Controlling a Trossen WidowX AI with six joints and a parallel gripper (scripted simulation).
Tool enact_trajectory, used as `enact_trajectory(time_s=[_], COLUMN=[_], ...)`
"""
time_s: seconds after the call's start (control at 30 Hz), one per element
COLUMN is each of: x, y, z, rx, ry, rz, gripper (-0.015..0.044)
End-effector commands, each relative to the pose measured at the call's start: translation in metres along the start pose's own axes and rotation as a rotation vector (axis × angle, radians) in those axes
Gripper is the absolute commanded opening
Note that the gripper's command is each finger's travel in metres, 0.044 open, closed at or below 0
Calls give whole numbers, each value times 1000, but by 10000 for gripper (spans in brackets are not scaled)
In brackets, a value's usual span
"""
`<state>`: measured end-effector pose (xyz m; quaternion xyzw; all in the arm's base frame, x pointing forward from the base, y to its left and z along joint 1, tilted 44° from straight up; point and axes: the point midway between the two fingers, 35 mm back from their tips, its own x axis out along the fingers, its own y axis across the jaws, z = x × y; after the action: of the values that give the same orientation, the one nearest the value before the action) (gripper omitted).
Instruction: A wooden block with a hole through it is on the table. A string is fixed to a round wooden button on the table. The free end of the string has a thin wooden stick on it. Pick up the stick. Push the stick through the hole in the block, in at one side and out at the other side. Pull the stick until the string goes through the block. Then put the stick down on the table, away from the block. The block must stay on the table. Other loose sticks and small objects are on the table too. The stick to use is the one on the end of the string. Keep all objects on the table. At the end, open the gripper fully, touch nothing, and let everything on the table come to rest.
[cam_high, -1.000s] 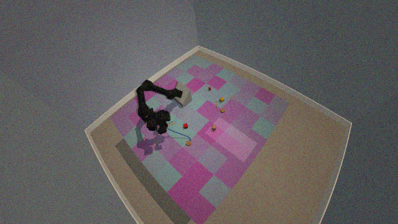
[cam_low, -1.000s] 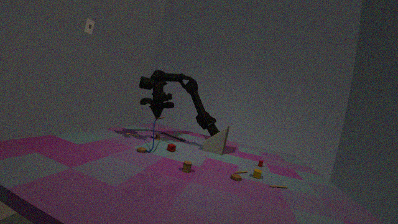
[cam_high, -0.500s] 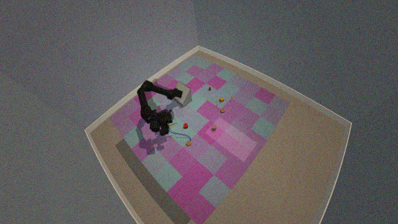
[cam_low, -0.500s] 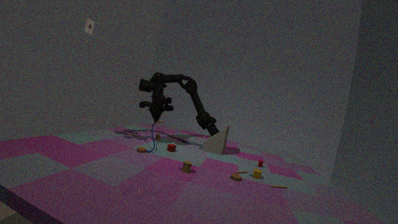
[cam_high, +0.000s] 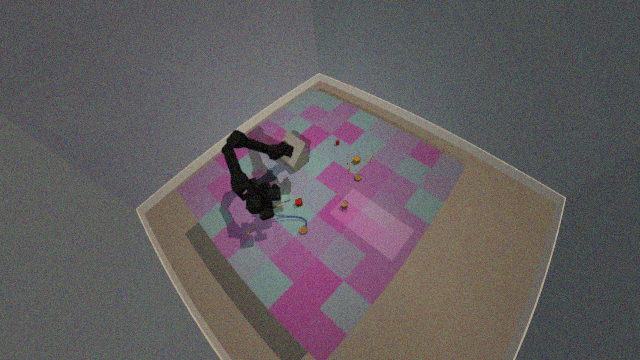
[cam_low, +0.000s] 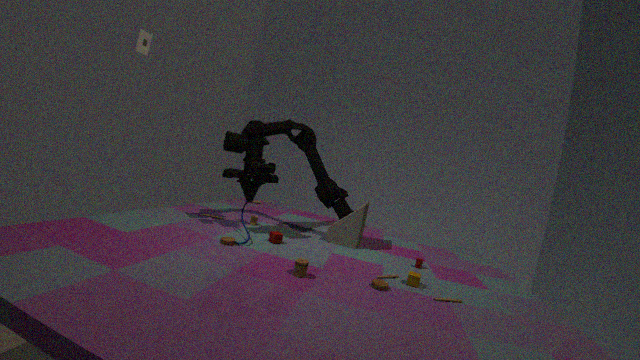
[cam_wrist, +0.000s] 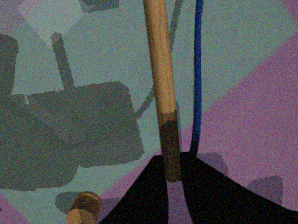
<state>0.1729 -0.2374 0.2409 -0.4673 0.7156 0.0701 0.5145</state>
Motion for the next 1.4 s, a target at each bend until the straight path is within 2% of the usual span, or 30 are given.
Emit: enact_trajectory(time_s=[0.0, 0.9, 1.37], x=[8, 42, 41], y=[1, -2, -3], z=[2, 7, -6], rx=[1, 12, 13], ry=[20, 162, 165], rz=[9, 1, 2], gripper=[0, 0, 0])
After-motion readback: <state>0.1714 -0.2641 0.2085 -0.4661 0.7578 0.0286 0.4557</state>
